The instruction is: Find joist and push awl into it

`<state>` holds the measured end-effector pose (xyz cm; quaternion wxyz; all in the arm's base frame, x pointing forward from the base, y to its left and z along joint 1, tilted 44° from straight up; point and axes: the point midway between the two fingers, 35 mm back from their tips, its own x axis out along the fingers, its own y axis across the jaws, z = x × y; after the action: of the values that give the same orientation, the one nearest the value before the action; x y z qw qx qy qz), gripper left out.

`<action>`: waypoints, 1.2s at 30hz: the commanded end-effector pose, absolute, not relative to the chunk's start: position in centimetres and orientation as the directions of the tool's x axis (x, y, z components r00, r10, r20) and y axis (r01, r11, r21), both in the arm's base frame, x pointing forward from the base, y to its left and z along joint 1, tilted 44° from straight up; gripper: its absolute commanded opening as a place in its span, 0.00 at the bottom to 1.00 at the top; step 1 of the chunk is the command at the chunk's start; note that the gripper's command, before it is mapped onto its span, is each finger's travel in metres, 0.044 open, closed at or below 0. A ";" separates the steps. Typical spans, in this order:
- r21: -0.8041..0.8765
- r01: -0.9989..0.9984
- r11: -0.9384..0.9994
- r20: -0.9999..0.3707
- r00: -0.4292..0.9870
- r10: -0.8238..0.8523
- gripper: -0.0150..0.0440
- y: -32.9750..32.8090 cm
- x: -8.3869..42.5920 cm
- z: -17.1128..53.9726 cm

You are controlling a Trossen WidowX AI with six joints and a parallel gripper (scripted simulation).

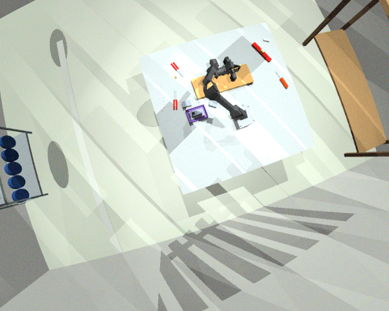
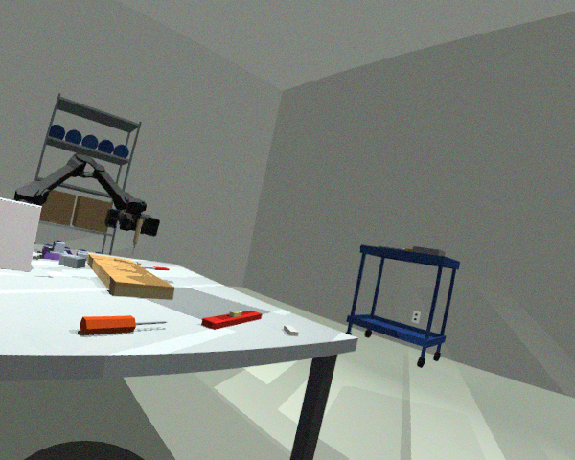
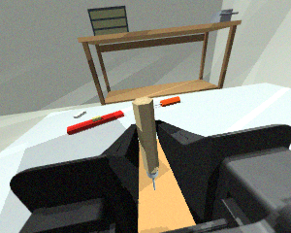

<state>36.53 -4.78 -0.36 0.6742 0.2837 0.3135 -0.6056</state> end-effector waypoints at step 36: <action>0.007 0.996 0.088 -0.756 0.063 -0.652 0.25 -2.4 36.5 -2.7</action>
<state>36.46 -2.51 -2.37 0.6725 0.2821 0.3087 -0.6107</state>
